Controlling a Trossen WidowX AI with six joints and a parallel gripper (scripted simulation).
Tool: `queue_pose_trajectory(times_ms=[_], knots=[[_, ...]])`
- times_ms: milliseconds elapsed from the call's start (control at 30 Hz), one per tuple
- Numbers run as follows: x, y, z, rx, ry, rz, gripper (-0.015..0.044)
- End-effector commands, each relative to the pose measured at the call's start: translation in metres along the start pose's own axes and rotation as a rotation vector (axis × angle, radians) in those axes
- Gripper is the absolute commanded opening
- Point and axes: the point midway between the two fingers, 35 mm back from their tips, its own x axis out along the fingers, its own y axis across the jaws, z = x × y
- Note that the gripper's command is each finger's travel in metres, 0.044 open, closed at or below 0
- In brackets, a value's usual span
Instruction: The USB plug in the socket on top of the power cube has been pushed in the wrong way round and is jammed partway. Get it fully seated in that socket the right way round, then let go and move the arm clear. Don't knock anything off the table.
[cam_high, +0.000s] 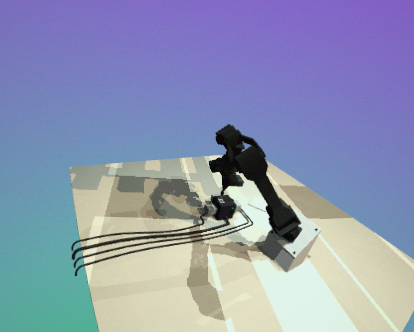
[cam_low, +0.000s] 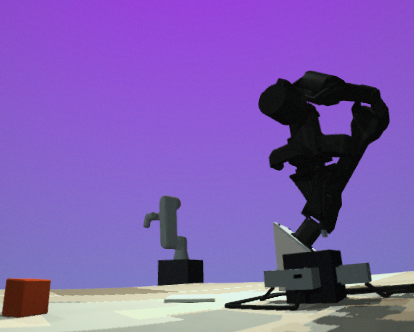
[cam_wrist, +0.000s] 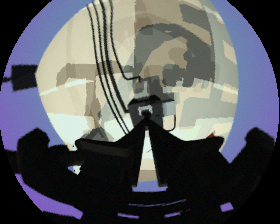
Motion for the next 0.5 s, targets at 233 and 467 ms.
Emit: queue_pose_trajectory(times_ms=[233,467], knots=[[0.0008,0.0007,-0.0005,-0.281,0.000,0.003,0.0000],[0.0008,0.0007,-0.0005,-0.299,0.000,0.003,0.0000]])
